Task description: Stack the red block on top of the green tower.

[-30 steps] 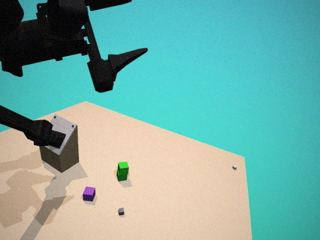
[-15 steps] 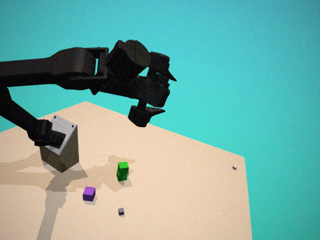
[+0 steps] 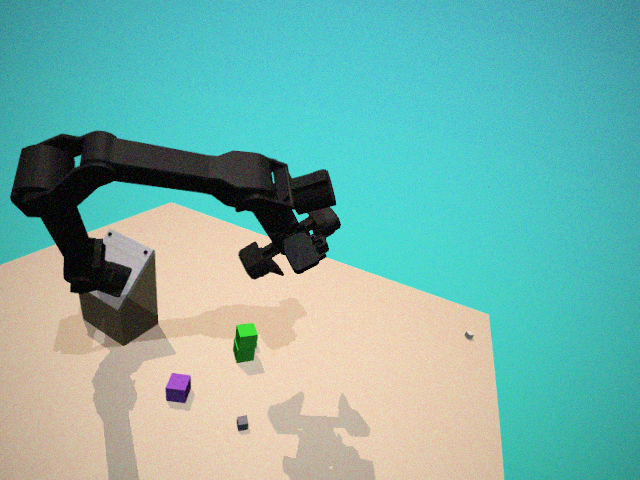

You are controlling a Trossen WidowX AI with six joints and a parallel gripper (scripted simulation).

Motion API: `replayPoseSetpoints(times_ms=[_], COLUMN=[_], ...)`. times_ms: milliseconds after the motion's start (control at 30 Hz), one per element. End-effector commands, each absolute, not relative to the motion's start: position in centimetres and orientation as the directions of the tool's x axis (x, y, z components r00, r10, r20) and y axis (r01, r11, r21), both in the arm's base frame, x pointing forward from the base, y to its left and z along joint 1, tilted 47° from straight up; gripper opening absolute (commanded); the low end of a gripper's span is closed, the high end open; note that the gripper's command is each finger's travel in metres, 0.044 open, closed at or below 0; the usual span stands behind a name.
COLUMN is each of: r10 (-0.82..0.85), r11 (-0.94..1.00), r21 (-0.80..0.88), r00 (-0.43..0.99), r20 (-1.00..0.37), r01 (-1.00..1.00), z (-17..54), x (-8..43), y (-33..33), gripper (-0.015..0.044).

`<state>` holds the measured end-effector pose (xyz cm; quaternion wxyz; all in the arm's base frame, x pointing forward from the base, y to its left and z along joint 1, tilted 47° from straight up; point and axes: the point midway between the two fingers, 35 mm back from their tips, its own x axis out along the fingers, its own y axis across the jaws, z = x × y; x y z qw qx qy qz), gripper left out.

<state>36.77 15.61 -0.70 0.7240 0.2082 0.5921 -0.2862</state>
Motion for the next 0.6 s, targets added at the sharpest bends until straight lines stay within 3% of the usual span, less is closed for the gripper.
replayPoseSetpoints(times_ms=[0, 267, 567], r10=[-0.392, -0.697, -0.718], r11=[0.638, 0.434, 0.419], r21=[-0.265, -0.516, -0.53], r00=[0.008, -0.087, -0.089], r20=[-0.92, -0.711, -0.69], r01=[0.723, 0.739, 0.737], z=[-5.5, -9.7, -9.9], x=[32.7, 26.6, 26.2], y=[12.4, 7.2, 6.8], gripper=[0.044, 0.044, 0.044])
